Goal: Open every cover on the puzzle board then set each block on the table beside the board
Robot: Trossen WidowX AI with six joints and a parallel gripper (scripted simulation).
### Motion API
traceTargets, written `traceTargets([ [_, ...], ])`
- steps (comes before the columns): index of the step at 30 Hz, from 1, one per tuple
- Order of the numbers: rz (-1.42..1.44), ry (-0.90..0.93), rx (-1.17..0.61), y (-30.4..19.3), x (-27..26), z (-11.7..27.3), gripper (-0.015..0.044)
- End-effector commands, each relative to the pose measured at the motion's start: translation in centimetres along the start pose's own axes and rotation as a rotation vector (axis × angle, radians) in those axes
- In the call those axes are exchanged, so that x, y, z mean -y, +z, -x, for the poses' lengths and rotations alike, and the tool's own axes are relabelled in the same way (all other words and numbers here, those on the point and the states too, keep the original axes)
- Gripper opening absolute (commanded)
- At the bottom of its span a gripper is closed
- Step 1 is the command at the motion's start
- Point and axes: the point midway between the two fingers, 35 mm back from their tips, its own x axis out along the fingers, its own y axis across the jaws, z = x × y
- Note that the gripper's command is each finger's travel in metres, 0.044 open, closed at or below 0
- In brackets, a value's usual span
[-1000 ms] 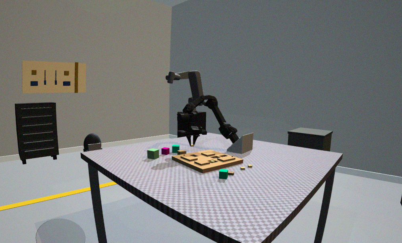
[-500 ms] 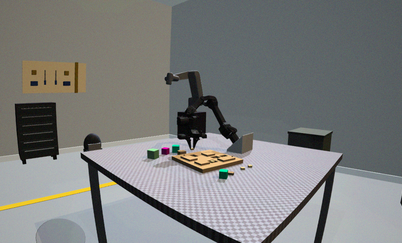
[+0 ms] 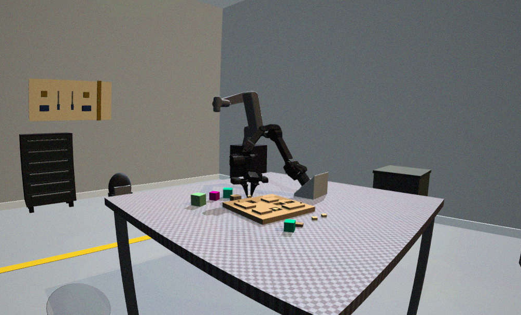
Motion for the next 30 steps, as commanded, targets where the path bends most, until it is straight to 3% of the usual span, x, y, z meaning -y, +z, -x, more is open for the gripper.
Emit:
traceTargets([
  [1, -0.001, 0.0, 0.0, 0.0, 0.0, 0.0, 0.0133],
  [13, 0.0, 0.001, 0.001, 0.0, 0.0, 0.2, 0.044],
  [30, 0.007, 0.008, 0.01, 0.3, 0.0, 5.6, 0.044],
])
